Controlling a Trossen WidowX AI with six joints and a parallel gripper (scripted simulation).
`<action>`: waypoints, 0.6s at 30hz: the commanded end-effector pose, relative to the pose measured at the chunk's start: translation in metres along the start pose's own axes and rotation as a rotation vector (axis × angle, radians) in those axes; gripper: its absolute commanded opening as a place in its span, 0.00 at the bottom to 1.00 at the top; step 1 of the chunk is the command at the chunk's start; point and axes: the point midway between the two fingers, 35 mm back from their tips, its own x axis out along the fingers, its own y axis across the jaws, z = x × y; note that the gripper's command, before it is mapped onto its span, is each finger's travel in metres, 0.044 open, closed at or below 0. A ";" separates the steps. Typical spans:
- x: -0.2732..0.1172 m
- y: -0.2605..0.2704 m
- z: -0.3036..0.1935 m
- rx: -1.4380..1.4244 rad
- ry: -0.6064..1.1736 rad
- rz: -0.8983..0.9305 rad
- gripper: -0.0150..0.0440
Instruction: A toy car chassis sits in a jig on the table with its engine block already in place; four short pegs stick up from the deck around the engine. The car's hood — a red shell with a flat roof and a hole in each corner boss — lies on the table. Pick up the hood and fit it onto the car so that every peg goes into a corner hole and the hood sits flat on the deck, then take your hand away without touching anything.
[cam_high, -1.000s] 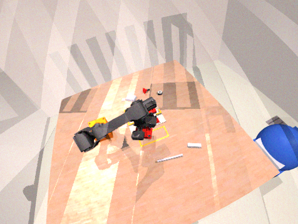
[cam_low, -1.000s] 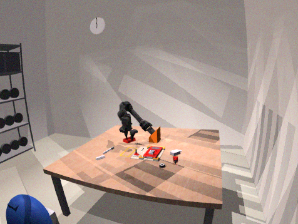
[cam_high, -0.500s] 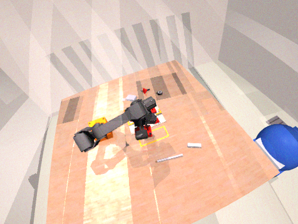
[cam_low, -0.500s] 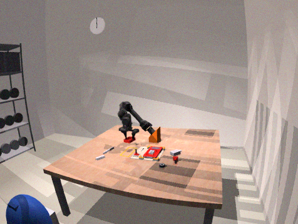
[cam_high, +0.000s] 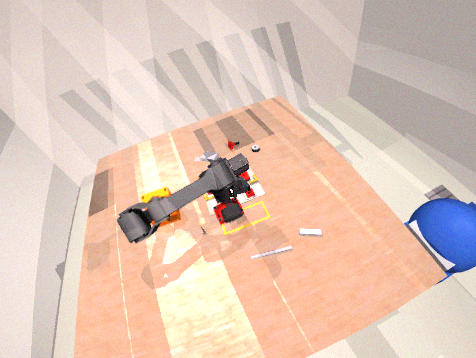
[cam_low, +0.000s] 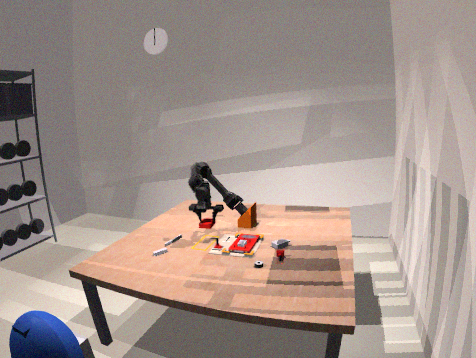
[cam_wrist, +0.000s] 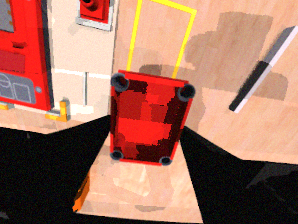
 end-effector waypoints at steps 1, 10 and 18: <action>0.000 0.002 -0.001 -0.075 0.003 0.004 0.25; 0.000 0.003 -0.001 -0.239 0.003 0.006 0.25; -0.001 0.005 -0.001 -0.385 0.003 0.007 0.25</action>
